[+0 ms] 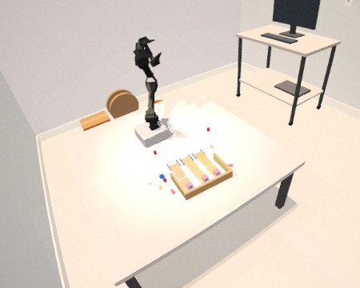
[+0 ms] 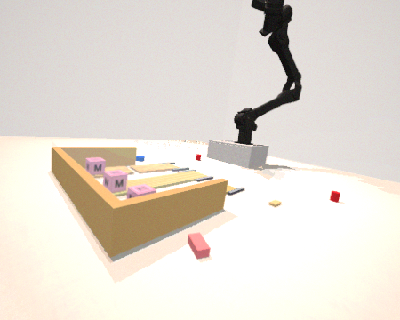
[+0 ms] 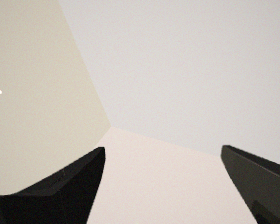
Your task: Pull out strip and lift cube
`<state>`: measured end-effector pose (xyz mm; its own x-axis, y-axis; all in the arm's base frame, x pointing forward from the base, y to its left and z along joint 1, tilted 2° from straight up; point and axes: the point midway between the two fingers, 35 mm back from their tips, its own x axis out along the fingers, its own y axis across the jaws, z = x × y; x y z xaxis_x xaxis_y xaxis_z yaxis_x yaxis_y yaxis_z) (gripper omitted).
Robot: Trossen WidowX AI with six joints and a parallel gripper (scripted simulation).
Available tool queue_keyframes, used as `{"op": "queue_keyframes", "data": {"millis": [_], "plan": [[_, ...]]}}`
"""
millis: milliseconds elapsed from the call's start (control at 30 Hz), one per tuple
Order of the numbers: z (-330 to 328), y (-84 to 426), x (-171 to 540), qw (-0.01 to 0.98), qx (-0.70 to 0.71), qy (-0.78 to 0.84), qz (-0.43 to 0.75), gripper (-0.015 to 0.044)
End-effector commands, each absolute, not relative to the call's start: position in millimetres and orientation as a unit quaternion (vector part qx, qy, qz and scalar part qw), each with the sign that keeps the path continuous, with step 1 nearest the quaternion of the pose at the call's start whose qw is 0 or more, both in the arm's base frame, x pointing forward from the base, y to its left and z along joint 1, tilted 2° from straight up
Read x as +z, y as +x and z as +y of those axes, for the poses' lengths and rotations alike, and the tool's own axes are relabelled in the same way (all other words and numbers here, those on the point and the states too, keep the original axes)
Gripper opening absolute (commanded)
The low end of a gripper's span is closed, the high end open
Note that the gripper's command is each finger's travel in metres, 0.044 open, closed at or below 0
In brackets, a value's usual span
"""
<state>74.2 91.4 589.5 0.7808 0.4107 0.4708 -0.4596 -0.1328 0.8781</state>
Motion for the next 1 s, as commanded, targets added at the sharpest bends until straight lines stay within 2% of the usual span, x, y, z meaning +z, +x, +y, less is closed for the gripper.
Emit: {"op": "queue_keyframes", "data": {"millis": [0, 267, 433, 700, 967], "plan": [[90, 76, 589, 0.66, 0.329, 0.675, -0.02, 0.04], [29, 163, 546, 0.731, 0.252, 0.632, -0.057, 0.04], [6, 224, 493, 0.794, 0.182, 0.579, -0.048, 0.04], [0, 294, 389, 0.89, 0.085, 0.447, 0.024, 0.04], [17, 326, 266, 0.959, 0.032, 0.241, 0.149, 0.04]]}}
